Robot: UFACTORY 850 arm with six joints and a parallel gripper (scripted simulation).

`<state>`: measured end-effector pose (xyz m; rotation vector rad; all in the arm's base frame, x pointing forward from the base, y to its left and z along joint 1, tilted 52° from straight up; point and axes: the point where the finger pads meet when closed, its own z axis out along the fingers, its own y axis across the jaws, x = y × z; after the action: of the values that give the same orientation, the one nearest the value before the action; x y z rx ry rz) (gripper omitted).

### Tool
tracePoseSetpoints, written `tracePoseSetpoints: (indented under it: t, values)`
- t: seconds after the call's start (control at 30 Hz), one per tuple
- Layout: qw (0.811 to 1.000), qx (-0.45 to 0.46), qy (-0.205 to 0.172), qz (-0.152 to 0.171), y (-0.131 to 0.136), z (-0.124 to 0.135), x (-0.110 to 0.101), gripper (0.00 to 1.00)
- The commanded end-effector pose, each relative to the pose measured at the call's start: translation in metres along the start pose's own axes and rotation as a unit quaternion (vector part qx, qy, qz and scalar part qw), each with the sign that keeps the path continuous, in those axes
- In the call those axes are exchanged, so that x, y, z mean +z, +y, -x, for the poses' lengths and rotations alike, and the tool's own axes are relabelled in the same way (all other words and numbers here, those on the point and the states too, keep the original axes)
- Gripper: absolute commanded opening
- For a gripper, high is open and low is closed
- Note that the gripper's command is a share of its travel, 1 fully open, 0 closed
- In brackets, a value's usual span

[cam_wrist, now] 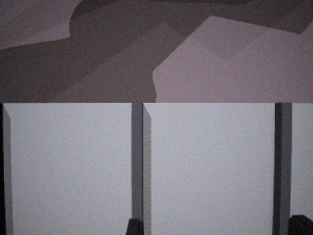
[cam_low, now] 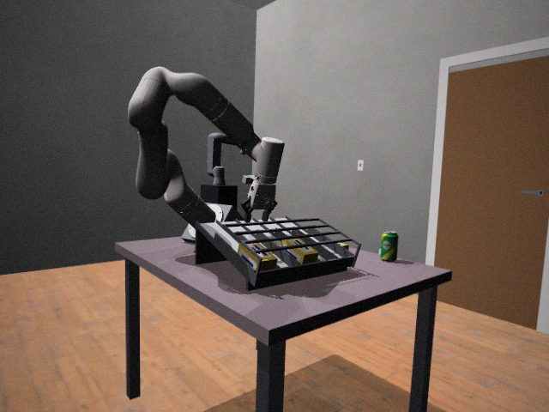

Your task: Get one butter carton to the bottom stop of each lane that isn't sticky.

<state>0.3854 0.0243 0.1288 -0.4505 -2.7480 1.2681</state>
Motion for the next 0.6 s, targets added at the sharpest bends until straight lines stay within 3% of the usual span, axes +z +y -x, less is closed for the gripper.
tracePoseSetpoints:
  t: [0.0,0.57]
  values:
    - [1.0,0.0,0.0,0.0,0.0002,0.0003,-0.0006,0.89]
    - [1.0,0.0,0.0,0.0,0.0002,0.0003,-0.0006,0.9]
